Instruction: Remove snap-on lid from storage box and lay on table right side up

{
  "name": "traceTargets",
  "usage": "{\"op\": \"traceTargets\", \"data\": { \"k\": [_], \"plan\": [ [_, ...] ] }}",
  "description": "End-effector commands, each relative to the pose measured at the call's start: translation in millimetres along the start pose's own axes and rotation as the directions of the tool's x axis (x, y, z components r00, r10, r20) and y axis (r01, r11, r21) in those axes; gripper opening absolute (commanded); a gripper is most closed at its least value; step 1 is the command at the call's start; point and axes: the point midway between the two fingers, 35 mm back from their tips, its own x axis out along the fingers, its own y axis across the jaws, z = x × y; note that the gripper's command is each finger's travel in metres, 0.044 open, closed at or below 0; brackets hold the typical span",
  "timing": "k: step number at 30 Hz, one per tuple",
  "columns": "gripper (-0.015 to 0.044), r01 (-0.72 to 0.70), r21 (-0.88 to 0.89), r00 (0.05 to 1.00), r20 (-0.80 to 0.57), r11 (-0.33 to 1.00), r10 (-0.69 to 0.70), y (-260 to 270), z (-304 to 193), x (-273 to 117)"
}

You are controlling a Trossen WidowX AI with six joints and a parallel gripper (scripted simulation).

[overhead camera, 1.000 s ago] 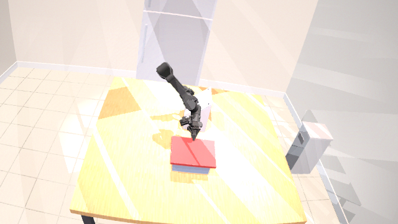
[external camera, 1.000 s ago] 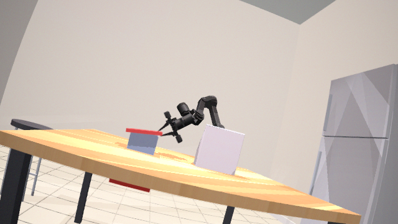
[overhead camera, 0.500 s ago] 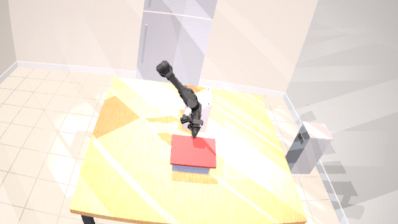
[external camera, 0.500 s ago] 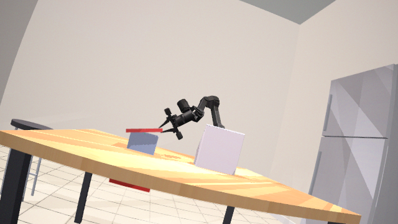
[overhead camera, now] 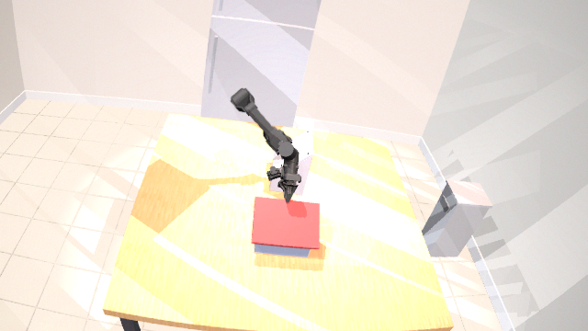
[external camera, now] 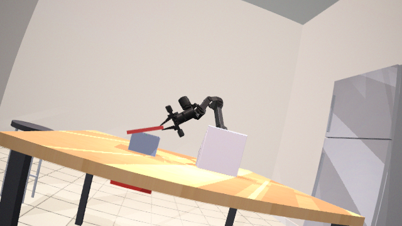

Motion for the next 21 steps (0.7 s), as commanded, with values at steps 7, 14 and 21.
{"op": "traceTargets", "data": {
  "k": [7, 14, 21],
  "plan": [
    [0.0, -0.02, 0.011, 1.0, -0.002, 1.0, 0.02, 22, 1, -7],
    [0.0, -0.02, 0.011, 1.0, -0.002, 1.0, 0.02, 33, 1, -8],
    [0.0, -0.02, 0.011, 1.0, -0.003, 1.0, 0.02, 44, 1, -9]
  ]
}}
